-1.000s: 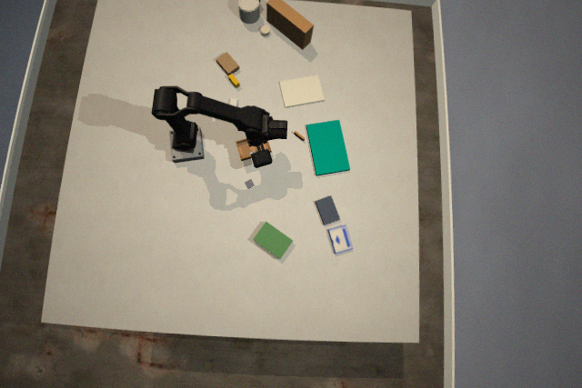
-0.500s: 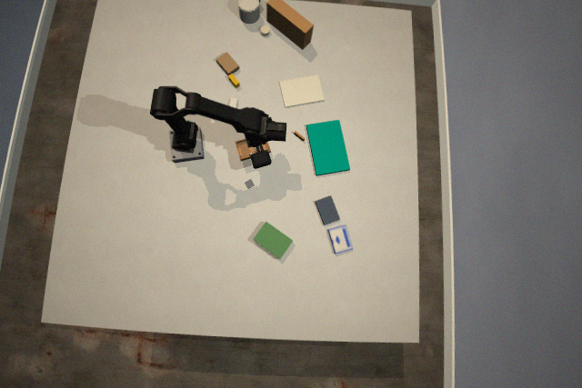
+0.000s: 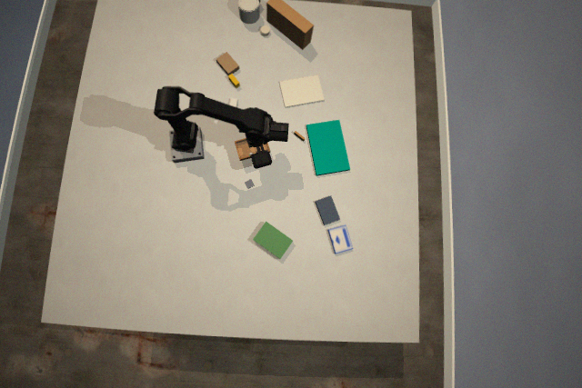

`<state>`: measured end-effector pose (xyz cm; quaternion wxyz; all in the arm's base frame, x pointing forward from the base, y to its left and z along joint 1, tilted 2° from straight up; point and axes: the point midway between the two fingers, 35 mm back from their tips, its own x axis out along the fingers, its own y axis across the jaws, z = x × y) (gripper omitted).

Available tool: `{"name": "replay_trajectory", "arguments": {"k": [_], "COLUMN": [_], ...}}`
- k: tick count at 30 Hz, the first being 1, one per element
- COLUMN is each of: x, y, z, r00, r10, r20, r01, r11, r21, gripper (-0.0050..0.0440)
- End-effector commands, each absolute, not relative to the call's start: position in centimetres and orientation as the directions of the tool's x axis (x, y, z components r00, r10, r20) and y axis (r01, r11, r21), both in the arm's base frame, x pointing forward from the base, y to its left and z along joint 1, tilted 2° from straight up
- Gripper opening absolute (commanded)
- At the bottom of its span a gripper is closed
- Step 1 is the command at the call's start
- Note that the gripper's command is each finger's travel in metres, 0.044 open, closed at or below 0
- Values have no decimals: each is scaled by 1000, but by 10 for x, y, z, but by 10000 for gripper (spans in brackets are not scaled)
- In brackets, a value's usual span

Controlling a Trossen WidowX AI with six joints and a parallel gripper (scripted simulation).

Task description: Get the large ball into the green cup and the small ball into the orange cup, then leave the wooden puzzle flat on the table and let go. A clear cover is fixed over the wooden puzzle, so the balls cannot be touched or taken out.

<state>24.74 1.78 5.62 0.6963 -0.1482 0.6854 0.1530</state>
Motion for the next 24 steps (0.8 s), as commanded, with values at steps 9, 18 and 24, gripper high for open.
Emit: {"name": "replay_trajectory", "arguments": {"k": [9,18,24], "x": [249,249,248], "y": [18,18,18], "z": [57,58,58], "r00": [32,53,61], "r10": [-2,-4,8], "r20": [-999,-999,-998], "r01": [-414,-413,-414], "r11": [910,910,910], "r21": [-15,-26,-18], "gripper": [0,0,0]}}
